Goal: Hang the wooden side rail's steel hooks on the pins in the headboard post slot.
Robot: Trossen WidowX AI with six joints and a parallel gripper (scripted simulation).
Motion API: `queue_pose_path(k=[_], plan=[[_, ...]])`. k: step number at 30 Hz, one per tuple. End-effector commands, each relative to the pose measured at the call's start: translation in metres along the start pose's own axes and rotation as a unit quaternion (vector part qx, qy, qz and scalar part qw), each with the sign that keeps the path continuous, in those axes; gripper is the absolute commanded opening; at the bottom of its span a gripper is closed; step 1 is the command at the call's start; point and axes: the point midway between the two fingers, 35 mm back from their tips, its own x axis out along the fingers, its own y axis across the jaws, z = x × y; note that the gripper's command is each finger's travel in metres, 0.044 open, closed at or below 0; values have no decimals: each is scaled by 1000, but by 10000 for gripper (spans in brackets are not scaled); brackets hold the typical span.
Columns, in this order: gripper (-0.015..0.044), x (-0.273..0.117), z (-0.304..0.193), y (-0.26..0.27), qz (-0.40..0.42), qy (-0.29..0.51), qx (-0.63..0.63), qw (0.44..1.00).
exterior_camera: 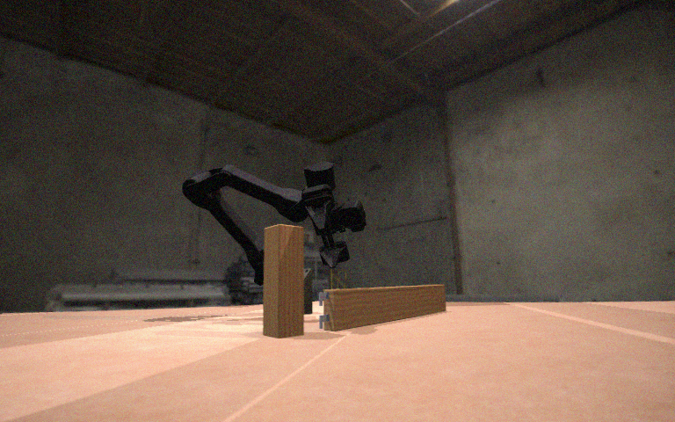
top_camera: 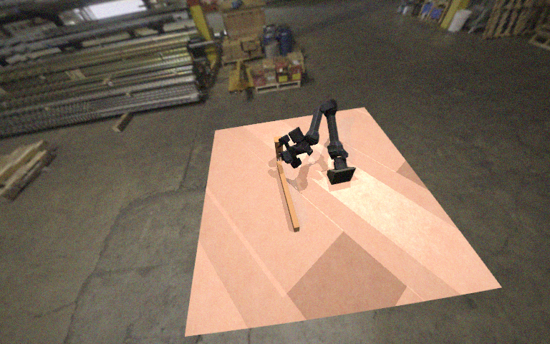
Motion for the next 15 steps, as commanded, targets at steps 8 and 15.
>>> queue_pose_path(k=[8,15], plan=[[440,-5,-36,17,-42,35,649,759],[440,-5,-36,17,-42,35,649,759]])
